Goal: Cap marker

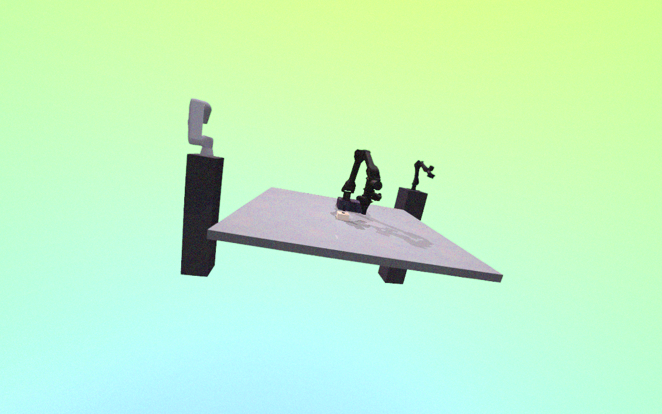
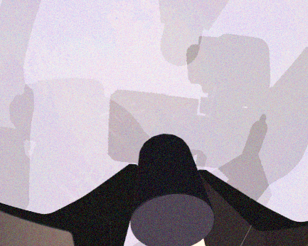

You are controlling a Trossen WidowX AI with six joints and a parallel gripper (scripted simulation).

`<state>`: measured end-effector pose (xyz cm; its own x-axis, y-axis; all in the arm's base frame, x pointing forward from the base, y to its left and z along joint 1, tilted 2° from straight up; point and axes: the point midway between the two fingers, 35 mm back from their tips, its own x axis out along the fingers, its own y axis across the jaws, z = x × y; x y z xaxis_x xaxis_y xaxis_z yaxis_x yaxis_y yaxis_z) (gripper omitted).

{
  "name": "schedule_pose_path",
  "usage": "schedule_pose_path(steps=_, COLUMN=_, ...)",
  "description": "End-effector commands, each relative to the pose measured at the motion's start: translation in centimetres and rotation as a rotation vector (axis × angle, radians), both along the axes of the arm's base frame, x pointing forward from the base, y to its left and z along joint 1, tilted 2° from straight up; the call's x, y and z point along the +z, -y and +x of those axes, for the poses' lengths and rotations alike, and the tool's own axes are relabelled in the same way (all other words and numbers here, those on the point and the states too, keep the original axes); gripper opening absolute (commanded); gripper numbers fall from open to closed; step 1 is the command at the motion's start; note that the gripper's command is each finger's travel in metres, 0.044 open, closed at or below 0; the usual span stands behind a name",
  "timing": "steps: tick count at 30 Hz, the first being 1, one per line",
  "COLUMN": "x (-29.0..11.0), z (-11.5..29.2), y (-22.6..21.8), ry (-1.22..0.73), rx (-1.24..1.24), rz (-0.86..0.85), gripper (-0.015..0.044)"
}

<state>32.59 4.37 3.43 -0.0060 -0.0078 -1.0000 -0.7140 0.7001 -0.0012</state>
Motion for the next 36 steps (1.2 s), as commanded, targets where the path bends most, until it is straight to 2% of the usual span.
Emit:
schedule_pose_path(steps=1, x=0.7, z=0.1, y=0.2, ry=0.007, rx=0.004, rz=0.003, gripper=0.0000)
schedule_pose_path(steps=36, x=6.8, z=-1.7, y=12.4, ry=0.005, rx=0.004, rz=-0.007, gripper=0.0000)
